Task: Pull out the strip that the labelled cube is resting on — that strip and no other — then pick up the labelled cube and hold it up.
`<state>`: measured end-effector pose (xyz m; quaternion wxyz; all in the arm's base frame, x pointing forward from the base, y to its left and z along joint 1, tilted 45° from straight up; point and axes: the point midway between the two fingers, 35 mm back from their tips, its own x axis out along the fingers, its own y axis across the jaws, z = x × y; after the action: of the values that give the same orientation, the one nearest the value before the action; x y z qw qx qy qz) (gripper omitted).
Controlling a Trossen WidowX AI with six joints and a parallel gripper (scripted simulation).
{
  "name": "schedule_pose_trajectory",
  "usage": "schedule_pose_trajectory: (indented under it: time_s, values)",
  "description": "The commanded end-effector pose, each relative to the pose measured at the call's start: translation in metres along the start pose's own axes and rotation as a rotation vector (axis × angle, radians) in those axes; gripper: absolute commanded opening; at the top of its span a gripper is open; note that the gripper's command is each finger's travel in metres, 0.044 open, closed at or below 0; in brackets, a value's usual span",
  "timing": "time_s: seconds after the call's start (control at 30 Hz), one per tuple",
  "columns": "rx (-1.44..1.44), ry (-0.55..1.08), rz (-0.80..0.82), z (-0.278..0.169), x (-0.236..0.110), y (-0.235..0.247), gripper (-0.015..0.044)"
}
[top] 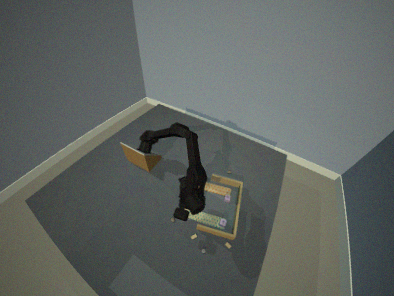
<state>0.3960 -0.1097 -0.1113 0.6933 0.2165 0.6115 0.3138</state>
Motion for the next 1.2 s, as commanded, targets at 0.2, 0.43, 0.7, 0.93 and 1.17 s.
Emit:
schedule_pose_trajectory:
  time_s: [0.2,0.43,0.7,0.93,1.17]
  values:
    - [-0.004,0.012,0.002,-0.001,0.021,-0.001,0.0000]
    - [-0.004,0.012,0.002,0.000,0.032,-0.002,0.0000]
    - [-0.004,0.011,0.003,0.000,0.045,-0.002,0.0000]
    - [-0.004,0.011,0.004,0.000,0.057,-0.002,0.0000]
    - [-0.004,0.011,0.005,0.000,0.068,-0.002,0.0000]
